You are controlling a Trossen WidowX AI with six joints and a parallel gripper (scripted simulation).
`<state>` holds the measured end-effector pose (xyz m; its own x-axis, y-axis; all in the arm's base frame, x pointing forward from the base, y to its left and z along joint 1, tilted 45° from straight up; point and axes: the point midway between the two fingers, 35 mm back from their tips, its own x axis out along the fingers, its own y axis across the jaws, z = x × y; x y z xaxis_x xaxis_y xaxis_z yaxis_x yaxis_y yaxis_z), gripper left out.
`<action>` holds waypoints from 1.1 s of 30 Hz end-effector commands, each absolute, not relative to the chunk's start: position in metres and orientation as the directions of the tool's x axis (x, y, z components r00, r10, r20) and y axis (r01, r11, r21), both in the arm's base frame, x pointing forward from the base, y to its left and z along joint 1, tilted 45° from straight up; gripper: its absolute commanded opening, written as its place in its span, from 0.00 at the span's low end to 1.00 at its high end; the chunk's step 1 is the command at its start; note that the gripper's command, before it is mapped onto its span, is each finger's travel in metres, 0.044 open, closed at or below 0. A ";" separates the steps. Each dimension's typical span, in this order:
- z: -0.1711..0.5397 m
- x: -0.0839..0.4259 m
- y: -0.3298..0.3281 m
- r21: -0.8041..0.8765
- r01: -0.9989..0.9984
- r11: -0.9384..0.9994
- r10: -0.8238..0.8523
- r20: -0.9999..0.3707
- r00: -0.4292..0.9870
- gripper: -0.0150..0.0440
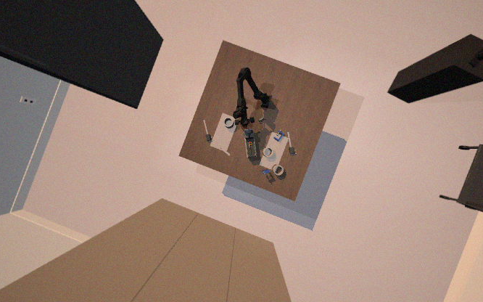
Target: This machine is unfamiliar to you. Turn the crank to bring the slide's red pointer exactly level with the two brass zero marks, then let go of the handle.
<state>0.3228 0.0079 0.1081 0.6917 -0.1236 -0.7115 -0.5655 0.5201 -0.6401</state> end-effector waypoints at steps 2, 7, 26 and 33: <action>0.101 0.326 -0.001 -0.643 -0.560 0.522 -0.134 -0.710 0.691 0.25; 0.094 0.326 -0.005 -0.643 -0.560 0.522 -0.134 -0.710 0.691 0.25; 0.072 0.320 -0.008 -0.643 -0.560 0.522 -0.134 -0.711 0.691 0.25; 0.068 0.318 -0.007 -0.643 -0.560 0.522 -0.134 -0.711 0.690 0.25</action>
